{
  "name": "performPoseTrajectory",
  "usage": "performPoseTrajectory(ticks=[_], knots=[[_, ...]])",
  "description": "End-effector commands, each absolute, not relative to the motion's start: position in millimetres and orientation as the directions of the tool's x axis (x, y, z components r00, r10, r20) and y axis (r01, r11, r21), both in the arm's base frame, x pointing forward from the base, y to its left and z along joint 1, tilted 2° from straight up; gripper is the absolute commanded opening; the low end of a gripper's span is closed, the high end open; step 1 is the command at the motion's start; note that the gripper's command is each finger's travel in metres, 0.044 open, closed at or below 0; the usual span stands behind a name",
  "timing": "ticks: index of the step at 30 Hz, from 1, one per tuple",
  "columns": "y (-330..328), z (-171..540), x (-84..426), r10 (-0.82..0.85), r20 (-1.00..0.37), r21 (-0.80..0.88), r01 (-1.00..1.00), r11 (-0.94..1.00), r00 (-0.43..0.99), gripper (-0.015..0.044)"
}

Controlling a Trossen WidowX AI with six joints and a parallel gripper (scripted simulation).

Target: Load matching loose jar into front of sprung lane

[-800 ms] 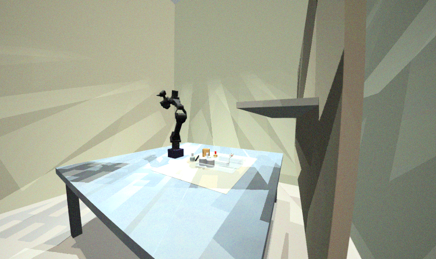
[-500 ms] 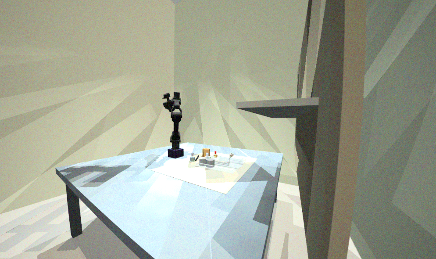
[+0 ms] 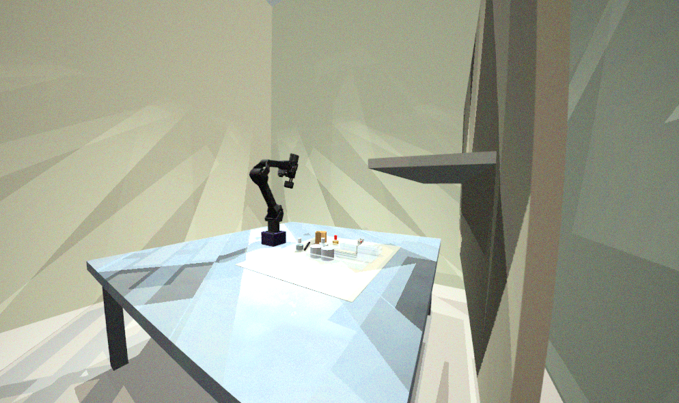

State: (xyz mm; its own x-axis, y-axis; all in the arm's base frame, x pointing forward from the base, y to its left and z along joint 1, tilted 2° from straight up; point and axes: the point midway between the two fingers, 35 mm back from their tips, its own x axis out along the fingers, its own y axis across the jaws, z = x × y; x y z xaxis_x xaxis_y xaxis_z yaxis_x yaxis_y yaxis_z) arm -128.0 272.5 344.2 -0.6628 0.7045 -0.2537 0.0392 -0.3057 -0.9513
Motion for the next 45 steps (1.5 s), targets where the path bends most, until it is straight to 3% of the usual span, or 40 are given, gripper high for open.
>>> performPoseTrajectory(ticks=[1,6,10,15,20,26,33,38,45], knots=[[298.2,316.6,-66.4,0.808,-0.349,-0.871,-0.155,-0.467,-0.474,0.044],[309.6,280.9,10.6,0.85,-0.47,-0.732,-0.433,-0.527,-0.24,0.044],[301.7,249.9,74.7,0.819,-0.572,-0.593,-0.662,-0.459,-0.056,0.044],[269.5,212.2,147.5,0.711,-0.691,-0.41,-0.882,-0.233,0.133,0.044],[215.4,178.5,207.7,0.562,-0.783,-0.25,-0.962,0.106,0.266,0.044],[132.7,140.3,250.7,0.349,-0.882,-0.088,-0.838,0.539,0.317,0.044],[26.6,97.9,254.0,0.106,-0.976,0.027,-0.378,0.925,0.188,0.044],[-32.3,78.0,230.6,0.021,-0.999,0.021,-0.012,1.0,0.045,0.044],[-34.3,77.4,229.2,0.019,-0.999,0.019,0.001,1.0,0.039,0.044]])
